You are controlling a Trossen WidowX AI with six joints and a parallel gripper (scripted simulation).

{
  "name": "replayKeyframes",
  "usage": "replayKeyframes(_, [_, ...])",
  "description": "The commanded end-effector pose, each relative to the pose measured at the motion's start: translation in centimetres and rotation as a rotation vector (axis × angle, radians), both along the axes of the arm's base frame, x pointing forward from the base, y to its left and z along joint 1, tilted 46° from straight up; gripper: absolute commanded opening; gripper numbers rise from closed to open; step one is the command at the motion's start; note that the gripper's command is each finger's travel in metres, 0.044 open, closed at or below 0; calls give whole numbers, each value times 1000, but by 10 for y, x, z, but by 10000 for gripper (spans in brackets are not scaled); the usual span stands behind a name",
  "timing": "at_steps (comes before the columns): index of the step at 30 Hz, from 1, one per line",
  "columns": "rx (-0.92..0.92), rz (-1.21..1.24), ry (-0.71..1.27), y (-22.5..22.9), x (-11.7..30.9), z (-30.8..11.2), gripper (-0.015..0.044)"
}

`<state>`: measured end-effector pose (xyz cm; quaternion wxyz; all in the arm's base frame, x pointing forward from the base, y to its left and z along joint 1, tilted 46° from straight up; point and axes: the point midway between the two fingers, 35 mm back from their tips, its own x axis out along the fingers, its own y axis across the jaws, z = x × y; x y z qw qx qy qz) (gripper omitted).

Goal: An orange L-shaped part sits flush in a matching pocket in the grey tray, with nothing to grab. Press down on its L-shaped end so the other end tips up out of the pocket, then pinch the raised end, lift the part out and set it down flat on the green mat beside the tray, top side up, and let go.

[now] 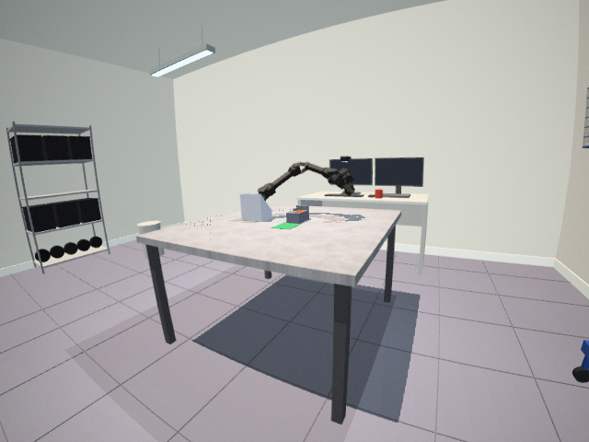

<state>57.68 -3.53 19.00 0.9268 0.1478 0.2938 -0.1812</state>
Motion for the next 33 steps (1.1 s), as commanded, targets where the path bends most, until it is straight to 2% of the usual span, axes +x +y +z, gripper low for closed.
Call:
replayKeyframes(1, [55,212,281,-10,-62,-45,180])
replayKeyframes(9, [344,519,590,-4,-190,-82,180])
replayKeyframes(16, [747,710,623,27,-292,-68,180])
replayKeyframes(27, [786,719,613,32,-299,-66,180])
replayKeyframes(33, [785,719,613,69,-291,-104,180])
